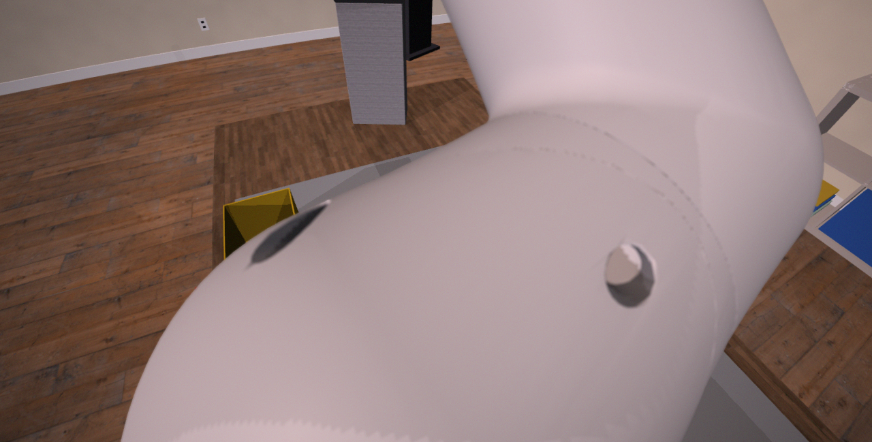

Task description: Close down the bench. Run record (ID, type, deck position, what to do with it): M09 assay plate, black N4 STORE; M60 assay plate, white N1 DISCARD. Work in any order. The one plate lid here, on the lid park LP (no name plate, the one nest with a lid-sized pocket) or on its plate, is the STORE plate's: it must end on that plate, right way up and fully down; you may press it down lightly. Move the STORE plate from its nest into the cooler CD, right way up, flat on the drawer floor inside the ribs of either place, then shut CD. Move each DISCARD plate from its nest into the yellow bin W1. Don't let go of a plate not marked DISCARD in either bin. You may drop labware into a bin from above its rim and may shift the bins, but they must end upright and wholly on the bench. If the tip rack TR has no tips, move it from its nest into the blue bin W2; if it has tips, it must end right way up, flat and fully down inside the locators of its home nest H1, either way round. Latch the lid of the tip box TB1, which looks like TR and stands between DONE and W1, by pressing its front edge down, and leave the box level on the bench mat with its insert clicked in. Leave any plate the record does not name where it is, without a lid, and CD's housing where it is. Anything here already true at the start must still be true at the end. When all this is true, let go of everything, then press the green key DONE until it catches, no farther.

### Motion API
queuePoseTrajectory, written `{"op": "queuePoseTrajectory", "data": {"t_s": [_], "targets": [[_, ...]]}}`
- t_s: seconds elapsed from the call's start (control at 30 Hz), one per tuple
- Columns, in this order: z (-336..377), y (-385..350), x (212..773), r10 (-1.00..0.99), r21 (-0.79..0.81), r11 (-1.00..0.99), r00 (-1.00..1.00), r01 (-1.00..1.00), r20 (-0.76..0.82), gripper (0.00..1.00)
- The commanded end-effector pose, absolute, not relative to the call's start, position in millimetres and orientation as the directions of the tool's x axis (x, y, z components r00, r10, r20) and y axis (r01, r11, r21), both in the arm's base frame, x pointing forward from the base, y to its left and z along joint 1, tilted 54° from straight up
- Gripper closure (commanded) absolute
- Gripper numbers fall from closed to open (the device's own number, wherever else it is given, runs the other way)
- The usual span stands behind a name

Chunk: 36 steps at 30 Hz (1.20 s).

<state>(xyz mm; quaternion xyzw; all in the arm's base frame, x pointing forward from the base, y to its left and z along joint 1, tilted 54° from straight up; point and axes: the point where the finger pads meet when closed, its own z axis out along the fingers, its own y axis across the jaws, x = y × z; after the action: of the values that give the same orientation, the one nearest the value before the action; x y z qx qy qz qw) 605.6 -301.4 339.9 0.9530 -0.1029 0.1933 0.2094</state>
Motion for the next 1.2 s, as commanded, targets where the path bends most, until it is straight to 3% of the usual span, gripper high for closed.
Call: {"op": "queuePoseTrajectory", "data": {"t_s": [0.0,1.17], "targets": [[351,-294,619,-0.116,0.359,-0.891,0.905,-0.277,0.41,0.34],[359,-291,652,-0.116,0.359,-0.891,0.905,-0.277,0.41,0.34]]}}
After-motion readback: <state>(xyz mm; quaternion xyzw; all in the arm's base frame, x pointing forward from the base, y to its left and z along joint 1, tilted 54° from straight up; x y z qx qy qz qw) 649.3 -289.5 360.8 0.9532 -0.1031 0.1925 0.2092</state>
